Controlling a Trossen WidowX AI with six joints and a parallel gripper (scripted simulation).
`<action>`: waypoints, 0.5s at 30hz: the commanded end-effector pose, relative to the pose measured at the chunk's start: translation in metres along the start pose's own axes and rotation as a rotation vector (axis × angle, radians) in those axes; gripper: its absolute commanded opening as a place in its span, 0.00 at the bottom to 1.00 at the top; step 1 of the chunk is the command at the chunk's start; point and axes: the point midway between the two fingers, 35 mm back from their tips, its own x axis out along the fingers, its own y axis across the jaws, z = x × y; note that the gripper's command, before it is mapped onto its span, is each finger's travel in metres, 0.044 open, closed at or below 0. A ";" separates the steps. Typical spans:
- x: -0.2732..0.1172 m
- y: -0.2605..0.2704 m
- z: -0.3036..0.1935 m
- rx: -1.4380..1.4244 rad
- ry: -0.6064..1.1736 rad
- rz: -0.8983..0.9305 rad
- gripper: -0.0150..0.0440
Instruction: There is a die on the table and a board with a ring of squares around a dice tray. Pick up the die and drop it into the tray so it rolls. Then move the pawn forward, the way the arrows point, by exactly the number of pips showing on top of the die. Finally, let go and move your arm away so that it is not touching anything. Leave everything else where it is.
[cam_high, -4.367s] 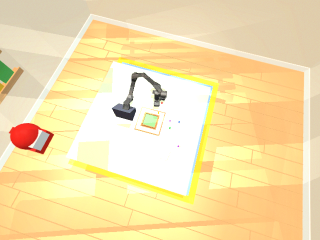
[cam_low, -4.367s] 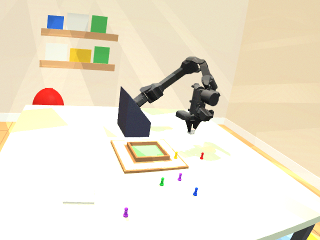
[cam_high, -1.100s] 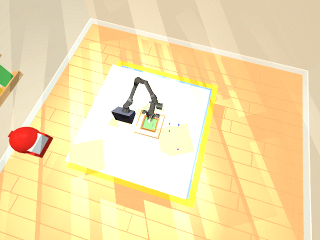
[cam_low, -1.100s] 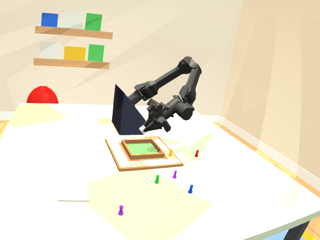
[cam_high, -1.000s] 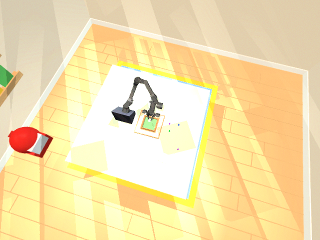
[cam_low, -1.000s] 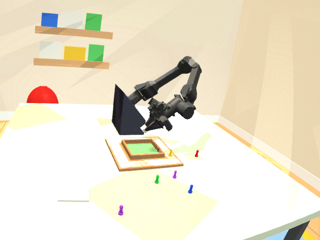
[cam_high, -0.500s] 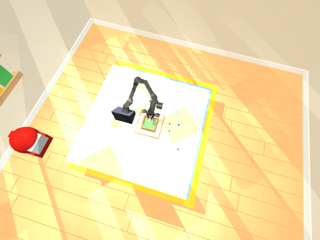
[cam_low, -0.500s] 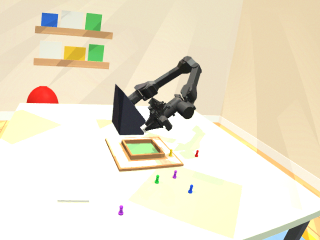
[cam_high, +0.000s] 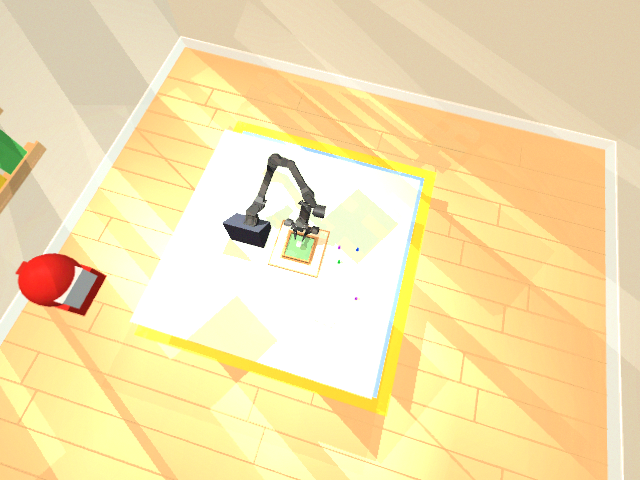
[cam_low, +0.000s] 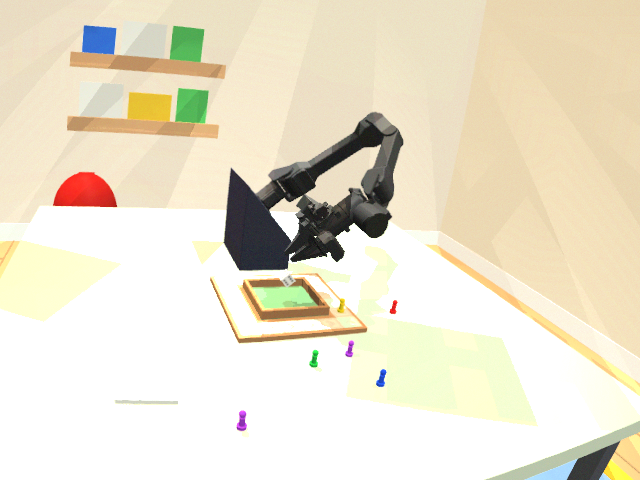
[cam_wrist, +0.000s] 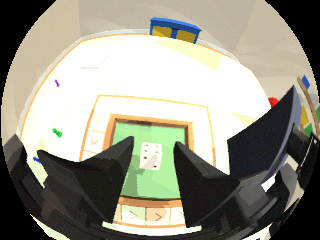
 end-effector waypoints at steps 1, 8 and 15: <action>-0.013 0.001 0.015 0.000 -0.003 0.003 0.74; -0.024 0.000 0.029 -0.002 0.011 -0.003 1.00; 0.016 -0.003 0.014 -0.024 0.686 -0.053 1.00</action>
